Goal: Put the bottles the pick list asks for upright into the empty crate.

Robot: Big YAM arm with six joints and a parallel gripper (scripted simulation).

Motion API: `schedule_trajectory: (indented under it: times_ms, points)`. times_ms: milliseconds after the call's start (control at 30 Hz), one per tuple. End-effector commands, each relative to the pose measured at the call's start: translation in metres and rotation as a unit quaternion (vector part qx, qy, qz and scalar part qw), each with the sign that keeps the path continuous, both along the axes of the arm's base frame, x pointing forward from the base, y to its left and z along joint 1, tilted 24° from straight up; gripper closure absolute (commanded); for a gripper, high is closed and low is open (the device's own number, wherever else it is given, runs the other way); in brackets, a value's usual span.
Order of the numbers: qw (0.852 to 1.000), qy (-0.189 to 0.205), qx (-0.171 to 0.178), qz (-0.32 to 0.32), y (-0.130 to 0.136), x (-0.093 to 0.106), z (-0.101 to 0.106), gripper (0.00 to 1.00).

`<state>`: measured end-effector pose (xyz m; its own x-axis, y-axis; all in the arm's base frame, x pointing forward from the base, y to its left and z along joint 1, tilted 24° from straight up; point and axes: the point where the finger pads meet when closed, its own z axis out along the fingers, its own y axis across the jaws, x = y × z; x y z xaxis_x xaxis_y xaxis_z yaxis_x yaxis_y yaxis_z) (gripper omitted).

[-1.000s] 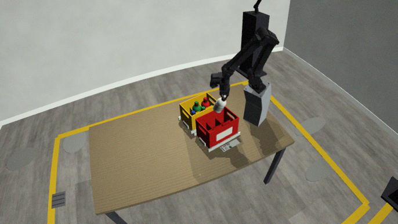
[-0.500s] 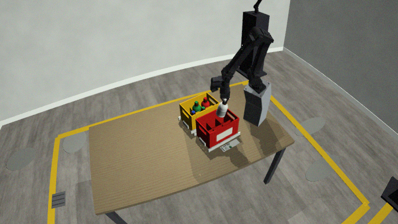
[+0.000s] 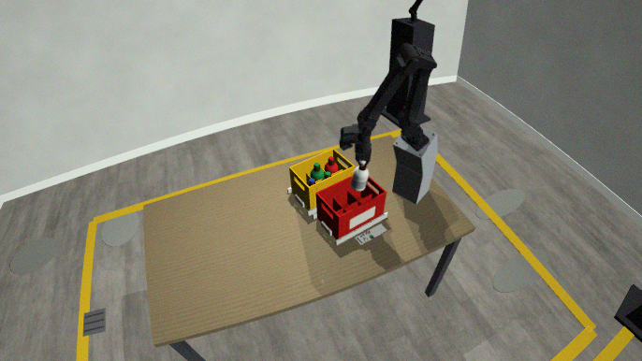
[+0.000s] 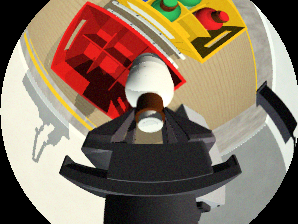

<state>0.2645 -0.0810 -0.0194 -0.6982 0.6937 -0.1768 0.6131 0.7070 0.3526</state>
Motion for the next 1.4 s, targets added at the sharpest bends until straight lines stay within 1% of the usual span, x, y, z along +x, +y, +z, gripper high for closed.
schedule_trajectory:
  times_ms: [0,67,100,167,300,500,633,667,733,900,1200,1233,1300,1367]
  points:
    - [1.0,-0.013,-0.013,-0.006,-0.006,0.011,0.001,1.0]
    - [1.0,-0.013,-0.013,-0.006,-0.006,0.011,0.001,1.0]
    - [0.999,-0.025,-0.019,-0.004,-0.007,0.014,0.007,1.0]
    - [1.0,-0.013,-0.013,-0.006,-0.006,0.012,-0.002,1.0]
    - [1.0,-0.009,-0.011,-0.006,-0.003,0.009,-0.008,1.0]
    - [1.0,-0.015,-0.014,-0.006,-0.005,0.018,-0.009,1.0]
    - [1.0,-0.014,-0.013,-0.006,-0.005,0.019,-0.012,1.0]
    - [0.999,-0.027,-0.02,-0.004,-0.007,0.023,-0.005,1.0]
    - [1.0,-0.014,-0.013,-0.006,-0.004,0.019,-0.015,1.0]
    - [1.0,-0.01,-0.011,-0.006,-0.001,0.017,-0.022,1.0]
    - [1.0,-0.013,-0.013,-0.006,-0.002,0.023,-0.027,1.0]
    - [0.999,-0.027,-0.02,-0.004,-0.004,0.028,-0.019,1.0]
    - [1.0,-0.014,-0.013,-0.006,-0.002,0.025,-0.029,1.0]
    - [1.0,-0.014,-0.013,-0.006,-0.002,0.026,-0.031,1.0]
